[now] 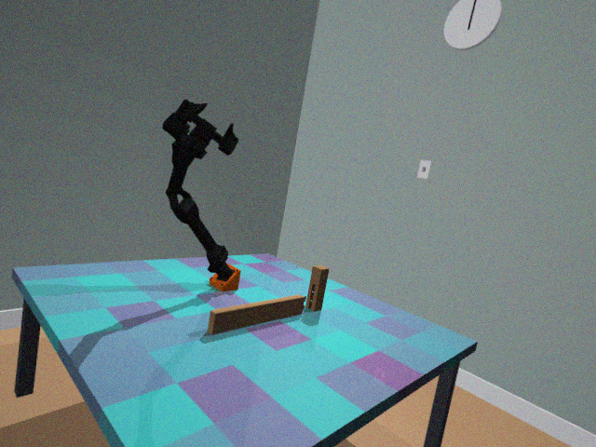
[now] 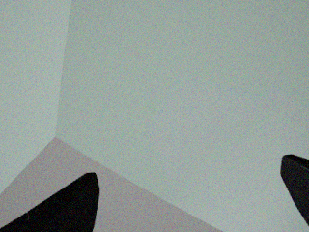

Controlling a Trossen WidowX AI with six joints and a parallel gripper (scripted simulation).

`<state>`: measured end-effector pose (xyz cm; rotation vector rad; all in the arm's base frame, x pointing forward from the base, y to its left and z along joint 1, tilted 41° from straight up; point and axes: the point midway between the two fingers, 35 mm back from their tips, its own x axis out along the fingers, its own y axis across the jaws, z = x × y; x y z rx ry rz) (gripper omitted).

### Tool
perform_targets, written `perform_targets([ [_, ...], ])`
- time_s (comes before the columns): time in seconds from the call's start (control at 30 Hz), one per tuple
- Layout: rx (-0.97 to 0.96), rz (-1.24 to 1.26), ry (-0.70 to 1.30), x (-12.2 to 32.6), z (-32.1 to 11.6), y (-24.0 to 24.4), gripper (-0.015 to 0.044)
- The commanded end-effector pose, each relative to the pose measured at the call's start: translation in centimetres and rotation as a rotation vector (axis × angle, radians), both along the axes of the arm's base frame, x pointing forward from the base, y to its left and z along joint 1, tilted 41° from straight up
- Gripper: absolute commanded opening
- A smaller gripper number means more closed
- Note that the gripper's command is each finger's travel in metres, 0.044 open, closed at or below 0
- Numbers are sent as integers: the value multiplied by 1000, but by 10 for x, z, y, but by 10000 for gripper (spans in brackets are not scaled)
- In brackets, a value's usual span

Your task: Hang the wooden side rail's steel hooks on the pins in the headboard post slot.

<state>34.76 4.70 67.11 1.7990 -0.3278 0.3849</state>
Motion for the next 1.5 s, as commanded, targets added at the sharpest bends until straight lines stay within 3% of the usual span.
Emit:
perform_targets([
  [0.0, -3, -1, 1, 1, -1, 0, 426],
  [0.17, -105, -43, 51, 37, -31, 13, 440],
  [0.47, -414, -139, 185, 116, -137, 47, 440],
  [0.77, -735, -199, 302, 156, -256, 76, 440],
  [1.13, -1155, -228, 420, 155, -407, 96, 440],
  [1.47, -1604, -148, 466, 102, -546, 111, 440],
])
